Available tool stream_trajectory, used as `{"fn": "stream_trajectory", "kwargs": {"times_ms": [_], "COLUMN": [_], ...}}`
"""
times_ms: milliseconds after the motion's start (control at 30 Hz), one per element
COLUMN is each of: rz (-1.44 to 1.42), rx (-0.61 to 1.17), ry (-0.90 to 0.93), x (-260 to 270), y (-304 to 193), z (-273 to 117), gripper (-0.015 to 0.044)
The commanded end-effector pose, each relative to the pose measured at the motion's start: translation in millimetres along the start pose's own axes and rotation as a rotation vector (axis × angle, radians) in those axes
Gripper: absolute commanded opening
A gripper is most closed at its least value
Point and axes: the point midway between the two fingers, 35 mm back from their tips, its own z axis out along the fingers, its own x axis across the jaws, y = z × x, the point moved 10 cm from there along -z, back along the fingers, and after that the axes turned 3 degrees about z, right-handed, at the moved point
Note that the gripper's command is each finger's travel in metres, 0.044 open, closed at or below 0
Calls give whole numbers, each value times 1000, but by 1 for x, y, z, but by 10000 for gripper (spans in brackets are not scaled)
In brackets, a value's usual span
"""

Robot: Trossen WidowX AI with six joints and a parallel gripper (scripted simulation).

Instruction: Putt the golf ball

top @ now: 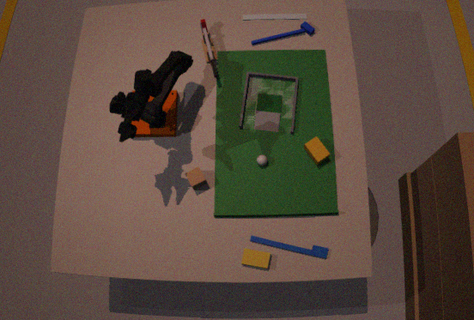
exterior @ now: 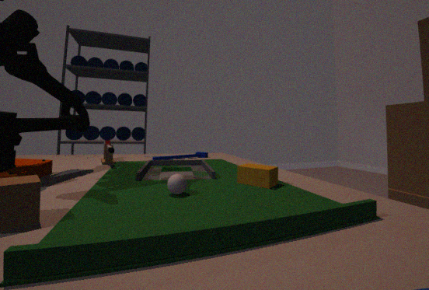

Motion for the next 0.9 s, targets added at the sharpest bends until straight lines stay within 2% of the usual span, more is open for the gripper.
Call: {"fn": "stream_trajectory", "kwargs": {"times_ms": [0,167,467,667,867], "rz": [-2,-79,-309,-500,-703], "rx": [7,213,734,1112,1478], "ry": [-4,-95,-135,-23,214], "x": [0,-5,-9,-5,7], "y": [0,-13,-68,-119,-172], "z": [1,21,48,46,23], "gripper": [426,440,440,440,440]}}
